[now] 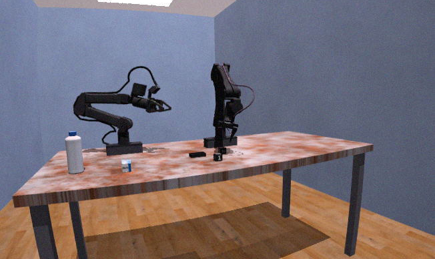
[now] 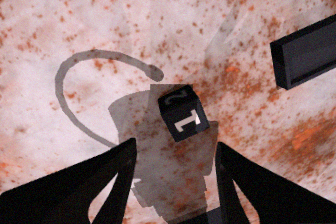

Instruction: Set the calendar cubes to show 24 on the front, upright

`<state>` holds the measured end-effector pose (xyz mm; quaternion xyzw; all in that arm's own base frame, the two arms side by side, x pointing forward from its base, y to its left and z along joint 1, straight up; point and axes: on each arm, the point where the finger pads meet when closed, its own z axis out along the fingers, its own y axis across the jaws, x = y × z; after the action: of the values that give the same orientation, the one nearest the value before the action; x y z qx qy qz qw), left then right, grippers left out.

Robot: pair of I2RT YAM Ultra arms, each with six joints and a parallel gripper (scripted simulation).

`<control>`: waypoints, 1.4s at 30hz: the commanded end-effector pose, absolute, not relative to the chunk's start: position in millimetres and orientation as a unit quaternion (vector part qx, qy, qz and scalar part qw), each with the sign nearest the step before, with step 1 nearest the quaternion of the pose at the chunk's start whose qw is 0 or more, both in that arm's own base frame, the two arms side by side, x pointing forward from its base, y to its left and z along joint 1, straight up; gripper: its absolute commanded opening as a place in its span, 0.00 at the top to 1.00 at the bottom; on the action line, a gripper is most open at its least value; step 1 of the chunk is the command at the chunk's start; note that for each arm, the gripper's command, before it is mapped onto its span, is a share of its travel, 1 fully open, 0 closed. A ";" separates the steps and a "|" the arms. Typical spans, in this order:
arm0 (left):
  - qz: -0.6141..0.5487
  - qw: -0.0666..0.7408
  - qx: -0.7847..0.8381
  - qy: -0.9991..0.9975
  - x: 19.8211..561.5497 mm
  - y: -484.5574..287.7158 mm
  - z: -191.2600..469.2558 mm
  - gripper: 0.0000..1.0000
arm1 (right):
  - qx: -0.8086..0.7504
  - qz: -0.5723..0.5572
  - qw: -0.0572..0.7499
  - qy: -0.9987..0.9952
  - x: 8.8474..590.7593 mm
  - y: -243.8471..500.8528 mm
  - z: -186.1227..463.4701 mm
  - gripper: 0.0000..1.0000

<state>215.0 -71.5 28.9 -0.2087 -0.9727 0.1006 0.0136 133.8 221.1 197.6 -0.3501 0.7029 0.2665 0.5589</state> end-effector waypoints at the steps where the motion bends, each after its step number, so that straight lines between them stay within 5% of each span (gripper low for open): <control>1: 0.122 0.010 -0.092 -0.988 219.2 -73.4 27.8 0.45 | -0.374 0.294 0.556 0.681 126.2 224.7 203.4 0.00; 42: 0.231 0.176 0.645 -0.707 225.7 -55.3 19.9 0.45 | -0.402 0.320 0.560 0.650 124.1 221.7 208.0 0.00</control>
<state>227.3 -44.8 19.6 0.5977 -0.7575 0.2138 0.1524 124.7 223.3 206.9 -0.4020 0.6569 0.3168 0.5537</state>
